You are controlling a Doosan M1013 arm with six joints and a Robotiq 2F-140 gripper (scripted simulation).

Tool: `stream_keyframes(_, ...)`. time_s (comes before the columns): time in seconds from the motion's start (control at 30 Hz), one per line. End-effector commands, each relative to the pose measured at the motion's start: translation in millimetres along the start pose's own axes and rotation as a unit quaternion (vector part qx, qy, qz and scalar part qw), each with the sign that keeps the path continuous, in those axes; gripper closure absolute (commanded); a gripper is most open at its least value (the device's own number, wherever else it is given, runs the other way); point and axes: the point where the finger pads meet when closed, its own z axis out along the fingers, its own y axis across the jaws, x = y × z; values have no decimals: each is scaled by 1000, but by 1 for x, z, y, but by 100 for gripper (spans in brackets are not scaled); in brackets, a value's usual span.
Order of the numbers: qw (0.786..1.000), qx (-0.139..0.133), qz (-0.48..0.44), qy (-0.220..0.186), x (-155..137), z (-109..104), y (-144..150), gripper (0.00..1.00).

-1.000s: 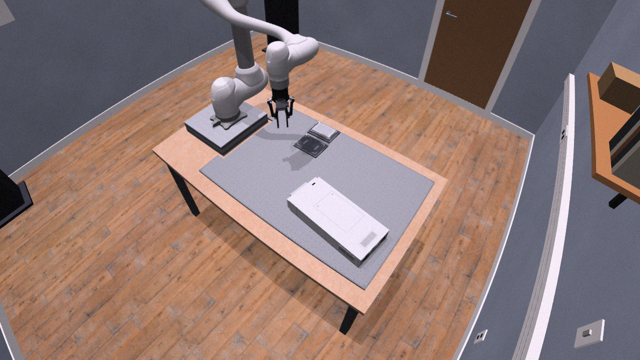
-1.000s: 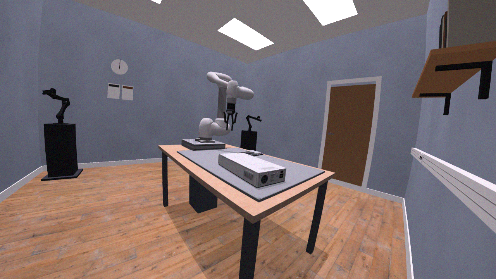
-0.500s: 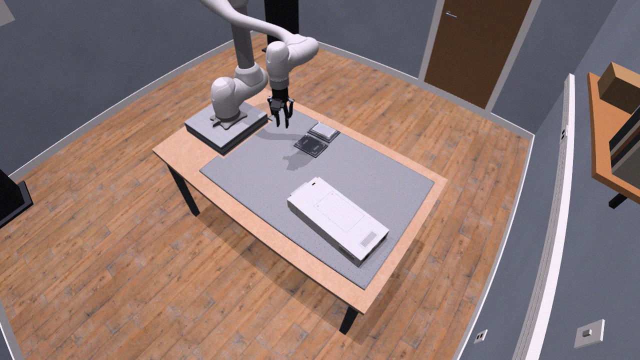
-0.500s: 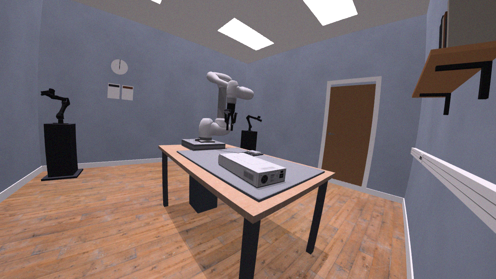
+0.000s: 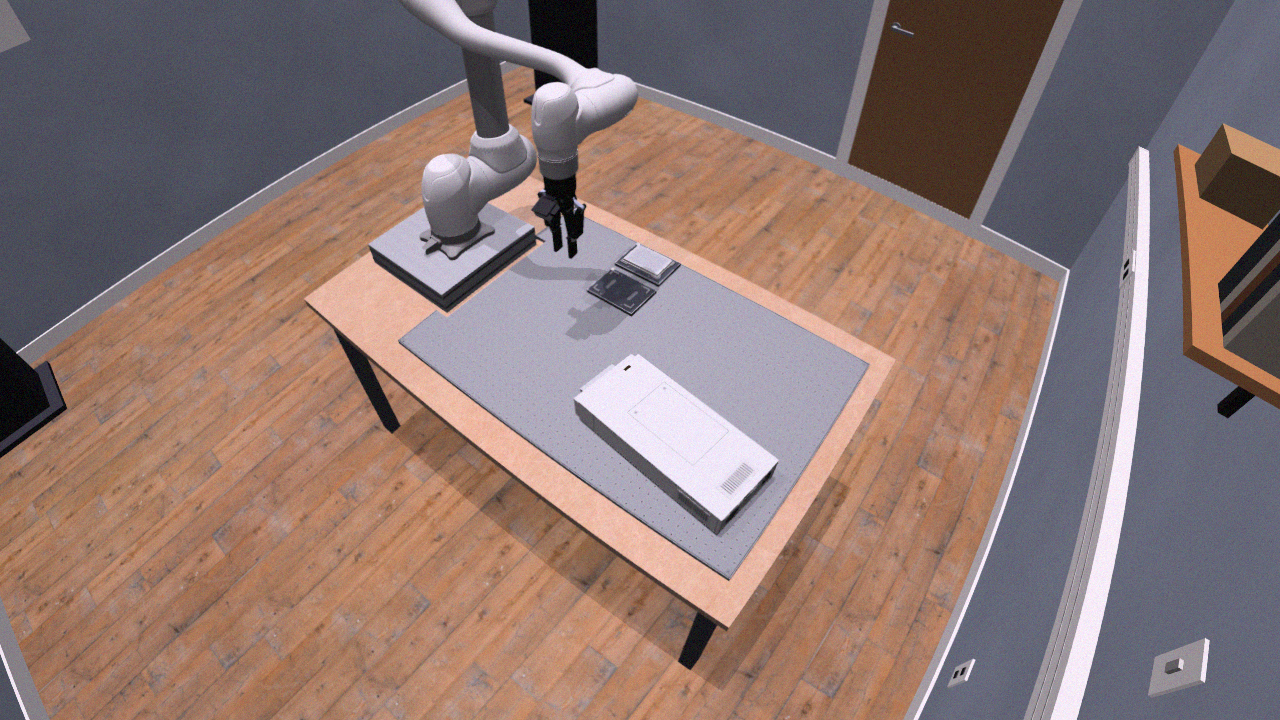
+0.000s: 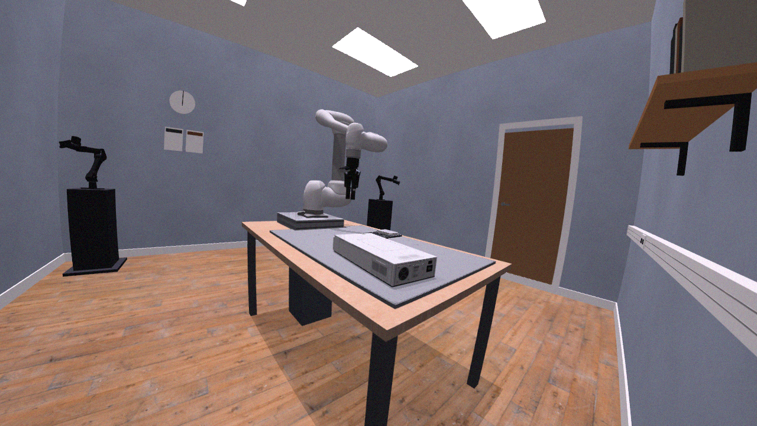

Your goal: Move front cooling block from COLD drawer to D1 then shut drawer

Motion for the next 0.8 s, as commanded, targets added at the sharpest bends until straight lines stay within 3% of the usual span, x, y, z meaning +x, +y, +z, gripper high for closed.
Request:
stream_keyframes(0.0, 999, 0, 51, 2, 0, -1, 0, 66)
stream_keyframes(0.2, 995, 0, 98, 2, 0, -1, 0, 66)
stream_keyframes(0.77, 995, 0, 98, 2, 0, -1, 0, 66)
